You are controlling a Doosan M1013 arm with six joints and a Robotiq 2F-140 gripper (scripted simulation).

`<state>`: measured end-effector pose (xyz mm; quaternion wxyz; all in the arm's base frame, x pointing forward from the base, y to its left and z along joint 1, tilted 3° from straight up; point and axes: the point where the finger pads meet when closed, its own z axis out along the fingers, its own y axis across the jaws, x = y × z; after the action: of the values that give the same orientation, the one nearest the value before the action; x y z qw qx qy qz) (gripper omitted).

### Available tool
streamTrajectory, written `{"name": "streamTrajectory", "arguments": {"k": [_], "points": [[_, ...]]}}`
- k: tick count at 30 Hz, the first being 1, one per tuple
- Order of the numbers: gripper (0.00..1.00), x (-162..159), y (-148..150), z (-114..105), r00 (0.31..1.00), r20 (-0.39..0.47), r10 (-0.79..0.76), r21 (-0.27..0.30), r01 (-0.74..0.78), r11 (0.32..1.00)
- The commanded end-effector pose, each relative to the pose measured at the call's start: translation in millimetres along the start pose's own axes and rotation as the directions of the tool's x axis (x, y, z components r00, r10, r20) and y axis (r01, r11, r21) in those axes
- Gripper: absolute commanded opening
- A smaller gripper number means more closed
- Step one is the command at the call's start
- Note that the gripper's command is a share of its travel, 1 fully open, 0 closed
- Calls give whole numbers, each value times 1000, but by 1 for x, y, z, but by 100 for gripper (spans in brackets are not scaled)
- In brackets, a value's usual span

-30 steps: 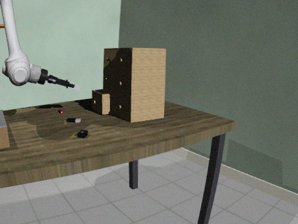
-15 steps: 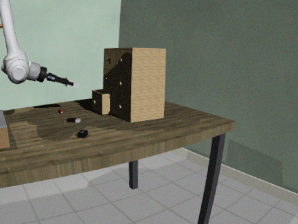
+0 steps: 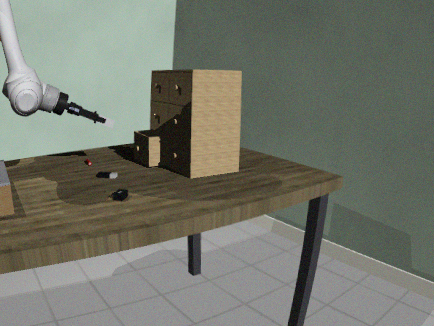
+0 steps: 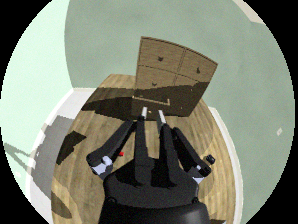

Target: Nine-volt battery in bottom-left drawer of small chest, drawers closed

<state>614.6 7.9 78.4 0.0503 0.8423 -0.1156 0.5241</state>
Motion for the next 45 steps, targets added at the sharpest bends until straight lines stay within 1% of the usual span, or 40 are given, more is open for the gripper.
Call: {"name": "streamTrajectory", "arguments": {"k": [1, 6, 11, 13, 21, 28, 30, 45], "points": [[20, 1, 0, -3, 1000, 27, 0, 0, 0, 1000], [20, 4, 0, -10, 996, 88, 0, -1, 0, 1000], [20, 7, 0, -18, 986, 168, 0, -1, 0, 1000], [20, 7, 0, -18, 986, 168, 0, -1, 0, 1000], [20, 11, 0, -30, 962, 275, 0, -1, 1, 1000], [20, 13, 1, -36, 945, 328, 0, -4, 2, 1000], [20, 13, 1, -36, 945, 328, 0, -4, 2, 1000], [20, 17, 0, -46, 914, 406, 0, 0, 0, 1000]]}}
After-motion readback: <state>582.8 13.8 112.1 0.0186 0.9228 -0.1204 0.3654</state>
